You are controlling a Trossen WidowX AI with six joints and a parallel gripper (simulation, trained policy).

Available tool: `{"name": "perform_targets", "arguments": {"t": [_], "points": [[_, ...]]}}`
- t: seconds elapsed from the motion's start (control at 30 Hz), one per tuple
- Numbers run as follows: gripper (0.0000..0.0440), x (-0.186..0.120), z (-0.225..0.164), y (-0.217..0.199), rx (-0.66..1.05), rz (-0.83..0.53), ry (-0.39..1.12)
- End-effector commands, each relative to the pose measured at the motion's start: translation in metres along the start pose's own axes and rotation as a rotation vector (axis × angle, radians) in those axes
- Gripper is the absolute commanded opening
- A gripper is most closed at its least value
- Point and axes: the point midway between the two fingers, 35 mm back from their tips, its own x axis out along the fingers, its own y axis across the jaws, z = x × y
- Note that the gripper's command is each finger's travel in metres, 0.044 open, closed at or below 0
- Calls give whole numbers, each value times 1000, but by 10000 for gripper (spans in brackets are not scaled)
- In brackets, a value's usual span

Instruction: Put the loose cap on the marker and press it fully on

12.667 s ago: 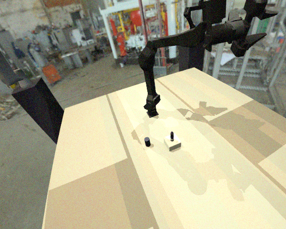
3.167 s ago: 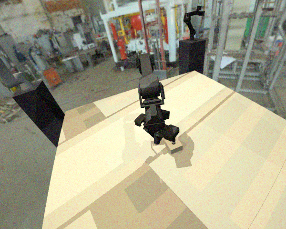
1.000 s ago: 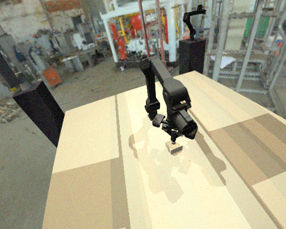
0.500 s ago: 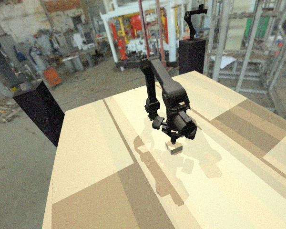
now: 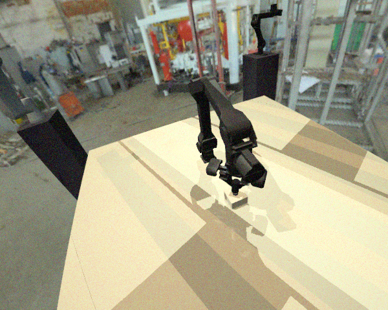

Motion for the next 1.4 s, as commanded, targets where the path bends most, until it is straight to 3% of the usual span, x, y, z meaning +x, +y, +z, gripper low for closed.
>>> {"name": "perform_targets", "arguments": {"t": [0.0,0.8,1.13,1.37], "points": [[104,16,0,10,-10,58,-16],[145,16,-2,11,-44,55,4],[237,19,14,17,-67,52,-48],[401,16,20,18,-82,24,-48]]}}
